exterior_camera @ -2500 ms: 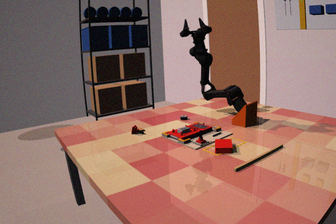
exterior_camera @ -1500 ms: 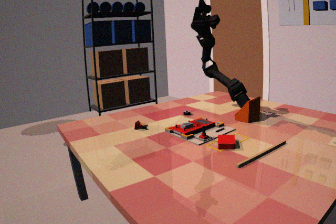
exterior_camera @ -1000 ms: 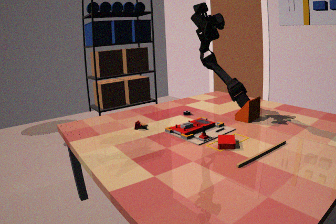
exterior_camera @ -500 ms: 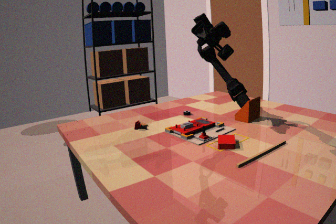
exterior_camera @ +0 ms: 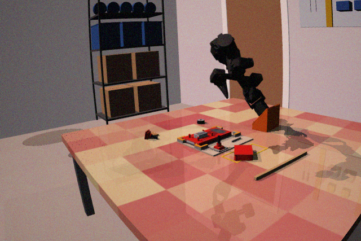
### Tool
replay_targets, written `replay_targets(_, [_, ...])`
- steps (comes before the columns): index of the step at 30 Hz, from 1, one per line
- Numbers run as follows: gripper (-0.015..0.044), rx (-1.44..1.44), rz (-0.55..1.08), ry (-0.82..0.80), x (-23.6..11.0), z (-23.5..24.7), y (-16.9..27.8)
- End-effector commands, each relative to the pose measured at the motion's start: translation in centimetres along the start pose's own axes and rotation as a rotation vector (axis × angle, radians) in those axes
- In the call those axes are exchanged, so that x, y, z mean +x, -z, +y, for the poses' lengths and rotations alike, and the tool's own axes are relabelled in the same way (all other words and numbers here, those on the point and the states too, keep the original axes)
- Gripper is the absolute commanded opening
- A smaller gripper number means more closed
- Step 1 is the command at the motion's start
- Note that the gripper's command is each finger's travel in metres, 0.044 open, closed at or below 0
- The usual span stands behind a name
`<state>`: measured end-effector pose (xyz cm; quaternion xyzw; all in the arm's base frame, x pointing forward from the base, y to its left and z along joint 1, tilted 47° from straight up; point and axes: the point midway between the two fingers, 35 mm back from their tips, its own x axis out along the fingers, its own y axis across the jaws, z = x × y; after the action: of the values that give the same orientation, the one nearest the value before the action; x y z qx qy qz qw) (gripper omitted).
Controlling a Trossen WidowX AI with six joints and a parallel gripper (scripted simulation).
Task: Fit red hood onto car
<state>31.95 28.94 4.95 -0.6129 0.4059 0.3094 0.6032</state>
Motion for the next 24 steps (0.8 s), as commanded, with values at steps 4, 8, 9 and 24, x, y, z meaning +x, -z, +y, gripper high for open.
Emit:
replay_targets(4, [0.044,0.195,0.301,-0.056,5.1,1.9,4.1])
replay_targets(8, [0.044,0.3,0.483,-0.054,7.5,3.4,6.6])
replay_targets(9, [0.044,0.323,0.528,-0.048,8.1,3.7,7.2])
replay_targets(24, [0.044,0.396,0.679,-0.016,9.8,4.9,9.7])
